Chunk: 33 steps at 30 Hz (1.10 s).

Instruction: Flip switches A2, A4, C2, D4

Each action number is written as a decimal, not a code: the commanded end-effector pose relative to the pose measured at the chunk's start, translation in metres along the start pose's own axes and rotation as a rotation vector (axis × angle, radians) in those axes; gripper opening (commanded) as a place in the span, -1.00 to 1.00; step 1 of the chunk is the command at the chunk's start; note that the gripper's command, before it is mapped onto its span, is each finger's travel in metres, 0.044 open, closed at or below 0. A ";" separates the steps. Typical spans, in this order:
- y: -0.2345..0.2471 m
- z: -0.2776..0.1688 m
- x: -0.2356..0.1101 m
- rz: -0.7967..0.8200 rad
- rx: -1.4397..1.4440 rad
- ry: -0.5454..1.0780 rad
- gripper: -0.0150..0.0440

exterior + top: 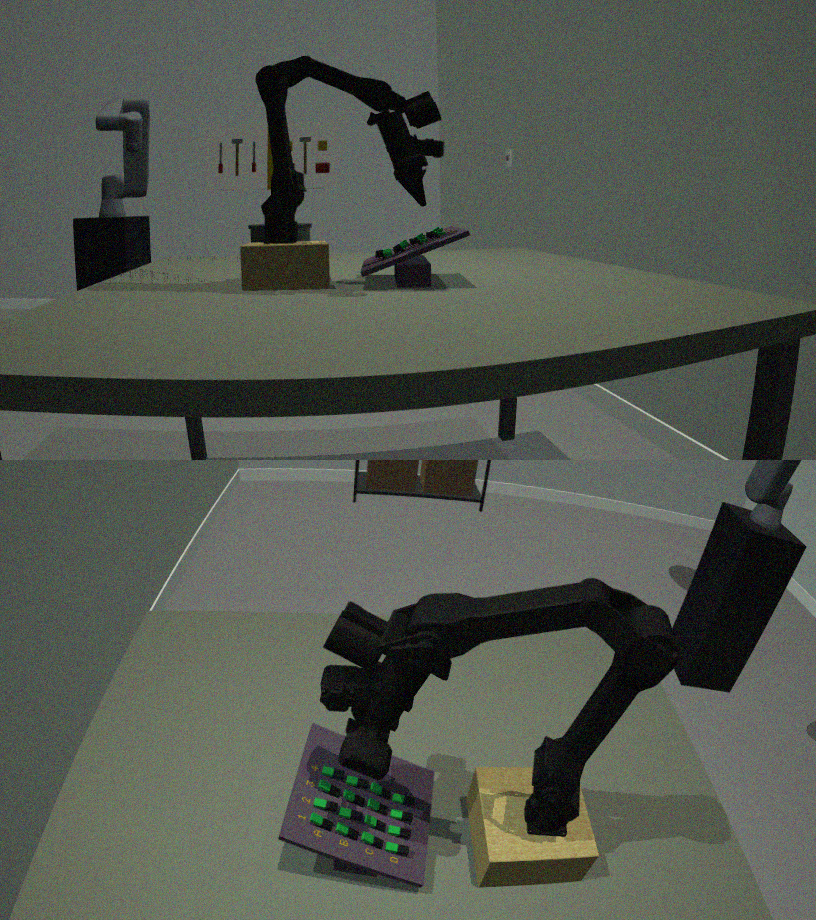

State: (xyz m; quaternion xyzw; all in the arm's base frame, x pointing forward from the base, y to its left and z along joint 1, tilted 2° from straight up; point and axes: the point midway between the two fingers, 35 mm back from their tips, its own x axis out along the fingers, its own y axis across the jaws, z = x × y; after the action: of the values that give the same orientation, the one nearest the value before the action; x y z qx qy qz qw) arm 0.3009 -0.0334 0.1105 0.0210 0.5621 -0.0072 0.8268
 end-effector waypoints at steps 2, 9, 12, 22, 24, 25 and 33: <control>-0.003 -0.005 0.031 0.006 -0.009 -0.017 -0.49; -0.002 -0.005 0.038 0.006 -0.009 -0.019 -0.49; -0.002 -0.006 0.043 0.007 -0.009 -0.019 -0.49; -0.002 -0.005 0.055 0.007 -0.009 -0.020 -0.49; -0.002 -0.005 0.057 0.007 -0.009 -0.020 -0.49; -0.002 -0.006 0.058 0.007 -0.009 -0.020 -0.49; -0.002 -0.006 0.058 0.007 -0.009 -0.020 -0.49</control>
State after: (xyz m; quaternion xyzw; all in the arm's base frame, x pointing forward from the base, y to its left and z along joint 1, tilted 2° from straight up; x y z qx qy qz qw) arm 0.3170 -0.0355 0.0558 0.0189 0.5540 -0.0036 0.8323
